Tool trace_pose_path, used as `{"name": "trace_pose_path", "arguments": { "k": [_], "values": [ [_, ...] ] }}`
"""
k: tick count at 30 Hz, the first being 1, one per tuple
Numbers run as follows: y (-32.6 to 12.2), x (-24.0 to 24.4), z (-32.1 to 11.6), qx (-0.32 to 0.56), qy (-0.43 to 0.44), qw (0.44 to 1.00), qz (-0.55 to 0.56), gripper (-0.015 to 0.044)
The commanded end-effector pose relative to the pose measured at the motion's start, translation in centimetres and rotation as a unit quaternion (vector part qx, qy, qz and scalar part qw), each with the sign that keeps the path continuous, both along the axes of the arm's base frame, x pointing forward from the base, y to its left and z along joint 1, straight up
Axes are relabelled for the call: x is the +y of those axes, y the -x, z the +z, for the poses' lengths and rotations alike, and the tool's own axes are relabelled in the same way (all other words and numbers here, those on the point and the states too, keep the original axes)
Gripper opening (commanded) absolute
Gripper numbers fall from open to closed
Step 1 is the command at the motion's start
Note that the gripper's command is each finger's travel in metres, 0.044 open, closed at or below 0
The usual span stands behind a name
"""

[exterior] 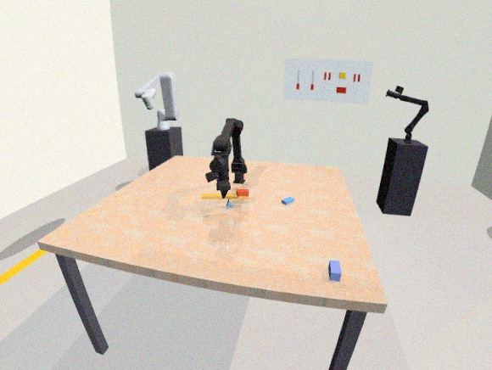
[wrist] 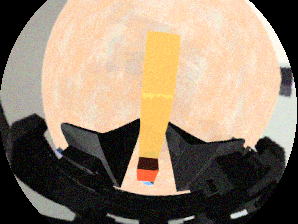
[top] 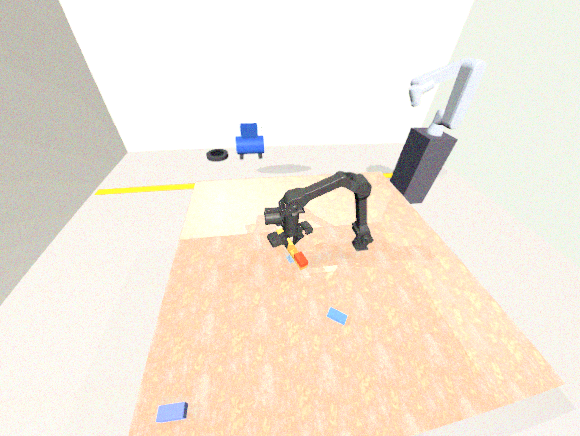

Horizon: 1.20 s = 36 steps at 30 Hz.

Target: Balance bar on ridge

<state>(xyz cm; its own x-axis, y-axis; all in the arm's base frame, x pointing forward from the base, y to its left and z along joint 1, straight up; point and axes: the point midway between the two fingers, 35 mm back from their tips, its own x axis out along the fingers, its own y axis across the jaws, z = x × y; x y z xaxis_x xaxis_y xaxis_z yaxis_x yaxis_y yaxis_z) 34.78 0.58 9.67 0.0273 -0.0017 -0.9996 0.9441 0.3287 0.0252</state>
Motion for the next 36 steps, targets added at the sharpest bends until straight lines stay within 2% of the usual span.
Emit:
{"name": "trace_pose_path", "arguments": {
  "k": [1,36],
  "values": [
    [-0.03,0.02,-0.01,-0.001,-0.001,1.0,-0.002,0.0],
    [-0.03,0.03,-0.3,-0.001,-0.001,1.0,-0.002,0.0]
  ]
}}
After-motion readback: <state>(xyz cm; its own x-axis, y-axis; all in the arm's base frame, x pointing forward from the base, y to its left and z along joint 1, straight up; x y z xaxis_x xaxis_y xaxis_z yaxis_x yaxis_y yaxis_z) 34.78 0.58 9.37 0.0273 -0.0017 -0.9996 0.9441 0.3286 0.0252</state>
